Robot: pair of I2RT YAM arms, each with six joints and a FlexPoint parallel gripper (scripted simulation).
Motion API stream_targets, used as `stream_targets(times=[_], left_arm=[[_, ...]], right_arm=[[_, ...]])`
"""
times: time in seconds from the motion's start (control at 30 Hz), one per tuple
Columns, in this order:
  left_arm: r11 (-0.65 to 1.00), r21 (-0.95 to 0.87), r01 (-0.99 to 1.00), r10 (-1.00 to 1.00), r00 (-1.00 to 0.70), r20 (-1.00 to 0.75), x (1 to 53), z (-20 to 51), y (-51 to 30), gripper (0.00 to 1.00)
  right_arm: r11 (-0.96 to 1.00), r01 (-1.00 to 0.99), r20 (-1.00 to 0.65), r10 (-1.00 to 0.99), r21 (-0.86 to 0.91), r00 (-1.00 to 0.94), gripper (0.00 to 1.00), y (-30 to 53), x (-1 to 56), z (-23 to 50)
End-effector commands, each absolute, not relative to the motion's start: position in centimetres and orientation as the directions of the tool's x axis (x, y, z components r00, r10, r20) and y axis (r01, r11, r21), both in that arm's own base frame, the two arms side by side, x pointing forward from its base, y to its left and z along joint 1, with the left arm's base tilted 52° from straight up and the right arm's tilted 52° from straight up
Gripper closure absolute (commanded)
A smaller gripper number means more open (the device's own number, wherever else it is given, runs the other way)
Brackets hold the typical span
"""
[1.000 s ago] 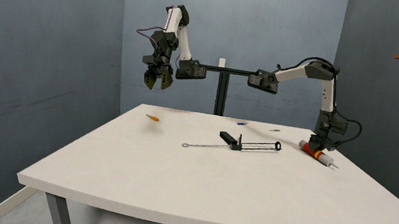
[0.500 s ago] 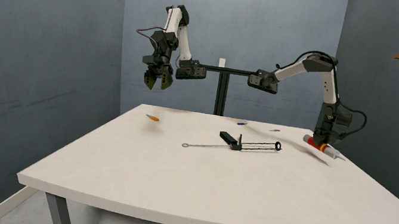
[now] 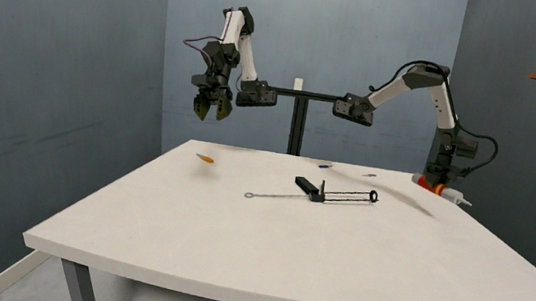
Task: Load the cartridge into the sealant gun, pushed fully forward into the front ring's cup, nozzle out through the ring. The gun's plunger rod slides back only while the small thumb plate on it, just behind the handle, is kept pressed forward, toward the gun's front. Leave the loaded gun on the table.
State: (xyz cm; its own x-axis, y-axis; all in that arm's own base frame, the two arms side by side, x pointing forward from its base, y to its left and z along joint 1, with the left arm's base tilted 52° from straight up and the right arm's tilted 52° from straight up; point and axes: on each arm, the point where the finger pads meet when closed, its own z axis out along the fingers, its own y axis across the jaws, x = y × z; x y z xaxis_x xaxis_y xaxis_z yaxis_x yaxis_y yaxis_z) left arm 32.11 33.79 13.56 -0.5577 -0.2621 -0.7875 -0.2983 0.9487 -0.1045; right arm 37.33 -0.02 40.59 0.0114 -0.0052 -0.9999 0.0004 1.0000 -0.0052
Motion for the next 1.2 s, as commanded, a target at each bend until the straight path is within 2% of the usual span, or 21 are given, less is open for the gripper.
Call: stream_targets(times=[0.0,0.43,1.17], left_arm=[[0.942,-0.078,-0.326,-0.248,-0.523,-0.815,30.7,16.3,35.0,1.0],[0.841,-0.29,-0.456,-0.507,-0.48,-0.716,34.7,15.7,28.1,1.0],[0.636,-0.513,-0.577,-0.758,-0.341,-0.556,37.7,17.3,17.9,1.0]], right_arm=[[1.0,-0.011,-0.998,-0.001,-0.002,0.068,0.48,0.3,36.2,42.7],[1.0,-0.011,-0.998,-0.001,-0.002,0.068,0.48,0.3,36.2,42.7],[1.0,-0.011,-0.998,-0.001,-0.002,0.068,0.48,0.3,36.2,42.7]])
